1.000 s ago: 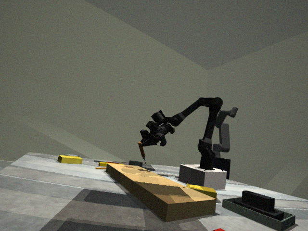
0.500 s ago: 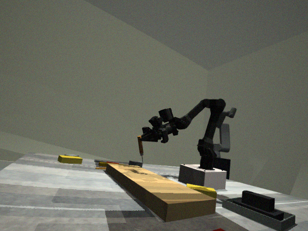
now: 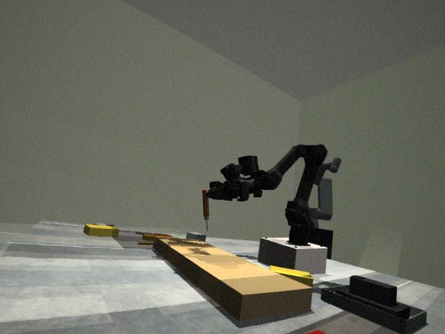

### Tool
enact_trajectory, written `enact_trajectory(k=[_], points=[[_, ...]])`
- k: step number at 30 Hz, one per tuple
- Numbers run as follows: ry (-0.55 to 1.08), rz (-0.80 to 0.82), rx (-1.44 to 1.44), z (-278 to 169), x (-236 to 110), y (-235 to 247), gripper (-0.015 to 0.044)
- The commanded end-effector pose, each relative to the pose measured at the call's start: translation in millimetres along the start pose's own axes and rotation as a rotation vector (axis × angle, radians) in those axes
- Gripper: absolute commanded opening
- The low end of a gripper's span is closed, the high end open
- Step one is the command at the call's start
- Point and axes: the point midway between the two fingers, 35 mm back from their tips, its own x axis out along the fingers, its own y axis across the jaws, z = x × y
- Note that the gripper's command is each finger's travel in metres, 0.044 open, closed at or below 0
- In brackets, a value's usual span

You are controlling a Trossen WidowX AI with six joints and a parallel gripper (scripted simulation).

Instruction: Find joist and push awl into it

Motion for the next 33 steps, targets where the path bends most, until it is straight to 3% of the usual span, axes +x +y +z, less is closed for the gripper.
enact_trajectory(k=[1, 33], points=[[0.001, -0.003, 0.007, -3, 0, 0, 0.0], [0.001, -0.003, 0.007, -19, 7, 0, 0.0]])
